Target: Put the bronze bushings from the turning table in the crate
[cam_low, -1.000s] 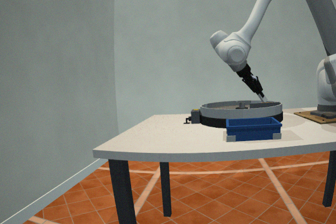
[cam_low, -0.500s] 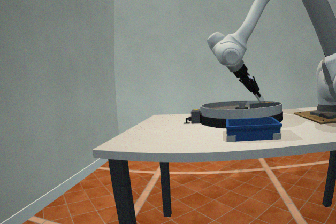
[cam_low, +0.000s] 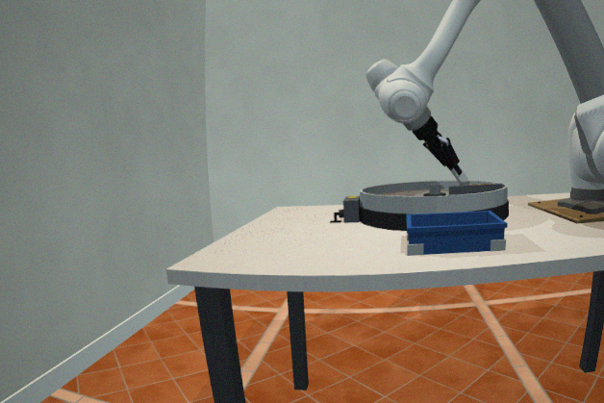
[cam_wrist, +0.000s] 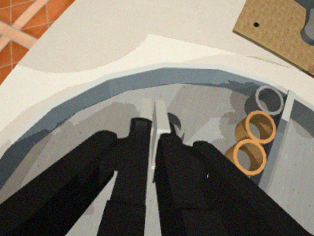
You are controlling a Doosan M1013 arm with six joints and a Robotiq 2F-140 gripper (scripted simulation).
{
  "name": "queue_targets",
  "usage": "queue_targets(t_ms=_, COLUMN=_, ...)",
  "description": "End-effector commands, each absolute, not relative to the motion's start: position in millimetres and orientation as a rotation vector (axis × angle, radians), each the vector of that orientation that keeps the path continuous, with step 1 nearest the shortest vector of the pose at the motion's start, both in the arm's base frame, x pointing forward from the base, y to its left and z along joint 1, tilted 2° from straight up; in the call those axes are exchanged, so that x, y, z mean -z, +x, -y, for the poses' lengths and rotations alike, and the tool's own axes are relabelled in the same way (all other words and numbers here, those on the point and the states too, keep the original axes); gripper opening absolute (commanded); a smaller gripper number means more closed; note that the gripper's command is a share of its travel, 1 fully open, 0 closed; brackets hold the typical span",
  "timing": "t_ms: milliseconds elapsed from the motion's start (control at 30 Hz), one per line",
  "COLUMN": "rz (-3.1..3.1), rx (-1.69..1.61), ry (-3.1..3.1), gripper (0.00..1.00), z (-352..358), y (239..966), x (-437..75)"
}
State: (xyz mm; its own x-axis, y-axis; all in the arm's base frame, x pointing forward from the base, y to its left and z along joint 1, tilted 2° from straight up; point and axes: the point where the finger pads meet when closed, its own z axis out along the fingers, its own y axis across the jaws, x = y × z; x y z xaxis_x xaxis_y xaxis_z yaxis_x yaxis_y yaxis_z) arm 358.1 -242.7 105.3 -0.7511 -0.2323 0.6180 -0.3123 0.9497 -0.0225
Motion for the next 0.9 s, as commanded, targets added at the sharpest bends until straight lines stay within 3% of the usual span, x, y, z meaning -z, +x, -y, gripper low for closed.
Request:
queue_targets(t_ms=0, rz=2.453, rx=-0.163, ry=0.383, gripper=0.0, z=243, y=358, x=-105)
queue_targets(t_ms=867, rz=2.453, rx=-0.163, ry=0.383, gripper=0.0, z=281, y=405, x=-107)
